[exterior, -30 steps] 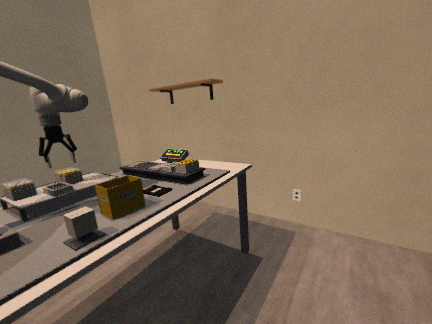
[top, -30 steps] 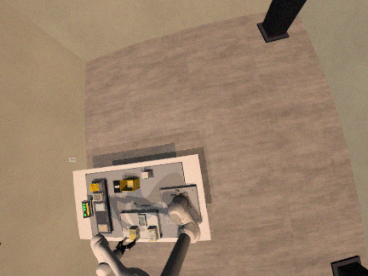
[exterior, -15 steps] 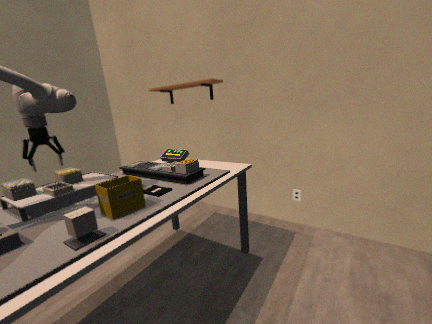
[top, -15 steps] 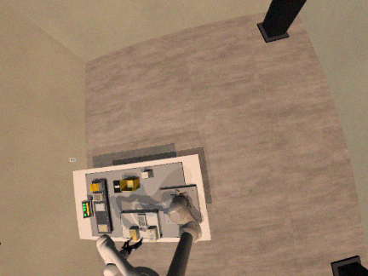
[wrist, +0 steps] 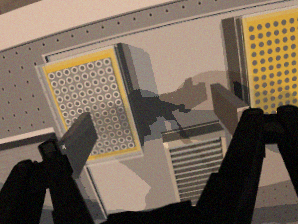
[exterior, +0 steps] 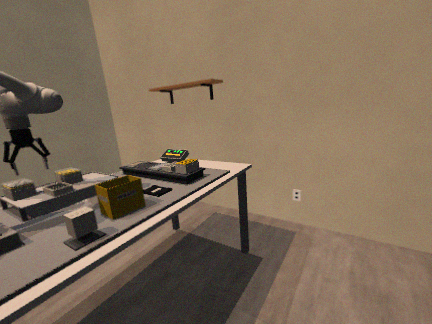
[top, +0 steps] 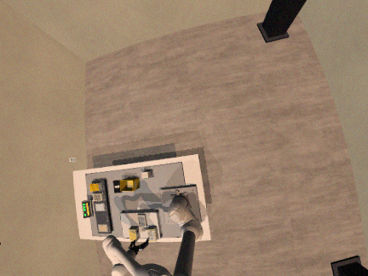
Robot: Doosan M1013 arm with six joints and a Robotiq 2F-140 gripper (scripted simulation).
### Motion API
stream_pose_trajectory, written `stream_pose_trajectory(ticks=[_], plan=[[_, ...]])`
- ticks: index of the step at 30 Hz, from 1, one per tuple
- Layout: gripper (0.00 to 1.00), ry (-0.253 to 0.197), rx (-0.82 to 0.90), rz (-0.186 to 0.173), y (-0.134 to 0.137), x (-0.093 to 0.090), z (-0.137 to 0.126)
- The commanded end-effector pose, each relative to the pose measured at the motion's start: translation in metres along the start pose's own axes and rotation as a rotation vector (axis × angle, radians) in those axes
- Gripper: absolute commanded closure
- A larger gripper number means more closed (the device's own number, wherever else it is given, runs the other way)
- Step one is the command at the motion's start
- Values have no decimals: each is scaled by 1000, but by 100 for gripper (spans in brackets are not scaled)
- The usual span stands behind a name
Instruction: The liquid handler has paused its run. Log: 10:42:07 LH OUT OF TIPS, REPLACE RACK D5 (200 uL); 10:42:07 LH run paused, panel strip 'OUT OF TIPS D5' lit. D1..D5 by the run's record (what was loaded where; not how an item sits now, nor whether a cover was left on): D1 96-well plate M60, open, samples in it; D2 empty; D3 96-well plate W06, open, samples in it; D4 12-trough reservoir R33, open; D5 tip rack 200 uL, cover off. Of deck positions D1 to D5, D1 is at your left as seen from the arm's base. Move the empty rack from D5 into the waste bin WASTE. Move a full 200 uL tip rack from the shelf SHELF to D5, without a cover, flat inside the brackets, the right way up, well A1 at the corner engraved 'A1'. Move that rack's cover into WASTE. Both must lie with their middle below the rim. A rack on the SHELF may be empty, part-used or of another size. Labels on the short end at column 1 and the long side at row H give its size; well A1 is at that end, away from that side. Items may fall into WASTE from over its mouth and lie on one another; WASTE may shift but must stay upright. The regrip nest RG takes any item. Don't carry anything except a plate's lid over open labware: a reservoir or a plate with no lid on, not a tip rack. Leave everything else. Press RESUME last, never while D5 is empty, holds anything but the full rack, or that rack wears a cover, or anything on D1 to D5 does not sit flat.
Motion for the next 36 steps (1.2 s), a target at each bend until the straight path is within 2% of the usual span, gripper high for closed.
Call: stream_pose_trajectory(ticks=[1, 12, 36], plan=[[23, 0, 2, -1, -11, 1, 2], [23, 0, 2, -1, -66, 1, 11], [23, 0, 2, -1, -67, 1, 11]])
Point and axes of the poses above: the point where the finger pads meet when closed, its own x axis back along the fingers, its own y axis across the jaws, z = x × y, the point moved 9 cm from there along x, back along the fingers, and after that the axes turned 9 degrees about x, right-handed, at the moved point
